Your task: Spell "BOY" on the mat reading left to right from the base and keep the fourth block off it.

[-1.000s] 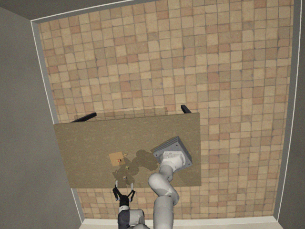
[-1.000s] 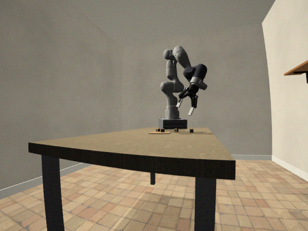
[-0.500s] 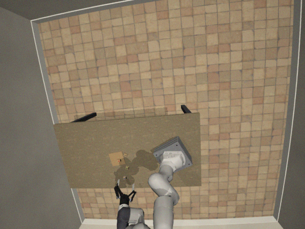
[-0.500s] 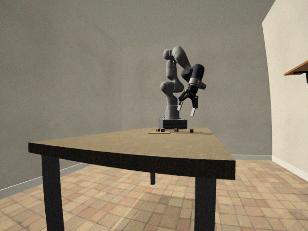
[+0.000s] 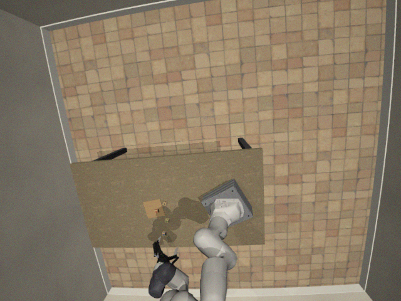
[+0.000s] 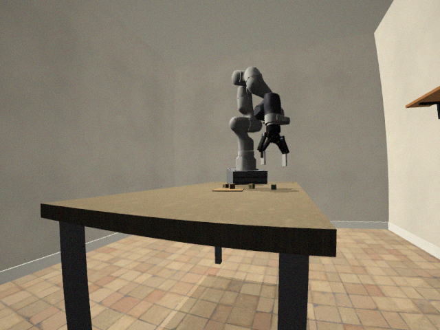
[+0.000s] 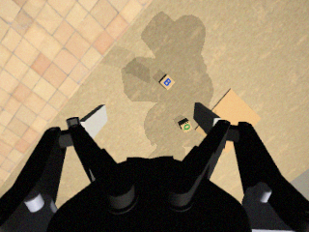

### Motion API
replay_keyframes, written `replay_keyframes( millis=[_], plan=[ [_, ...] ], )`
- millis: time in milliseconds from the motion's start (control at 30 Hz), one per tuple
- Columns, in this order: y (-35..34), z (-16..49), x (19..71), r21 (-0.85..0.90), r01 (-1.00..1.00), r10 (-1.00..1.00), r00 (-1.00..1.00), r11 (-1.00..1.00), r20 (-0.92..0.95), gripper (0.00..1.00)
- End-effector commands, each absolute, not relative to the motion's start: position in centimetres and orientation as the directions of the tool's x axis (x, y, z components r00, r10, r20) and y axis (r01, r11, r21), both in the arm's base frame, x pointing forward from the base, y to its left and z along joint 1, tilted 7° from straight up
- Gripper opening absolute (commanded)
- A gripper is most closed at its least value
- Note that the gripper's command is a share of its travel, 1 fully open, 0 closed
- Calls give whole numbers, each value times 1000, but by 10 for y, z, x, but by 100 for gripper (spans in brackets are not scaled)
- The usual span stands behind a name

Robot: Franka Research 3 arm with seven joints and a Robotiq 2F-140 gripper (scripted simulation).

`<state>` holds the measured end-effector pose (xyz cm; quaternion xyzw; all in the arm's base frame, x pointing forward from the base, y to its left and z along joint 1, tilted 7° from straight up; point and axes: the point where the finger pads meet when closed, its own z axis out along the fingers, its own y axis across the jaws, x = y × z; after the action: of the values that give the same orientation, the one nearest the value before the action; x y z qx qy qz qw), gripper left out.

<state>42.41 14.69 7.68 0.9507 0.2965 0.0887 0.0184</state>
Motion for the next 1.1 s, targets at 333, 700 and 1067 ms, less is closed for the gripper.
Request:
replay_keyframes(
  millis=[333,700,1067],
  plan=[
    [153,83,457,36,596,569,745,-802,347,100],
    [144,81,466,30,578,541,742,-815,397,100],
    [129,78,475,36,549,506,741,-835,442,100]
  ],
)
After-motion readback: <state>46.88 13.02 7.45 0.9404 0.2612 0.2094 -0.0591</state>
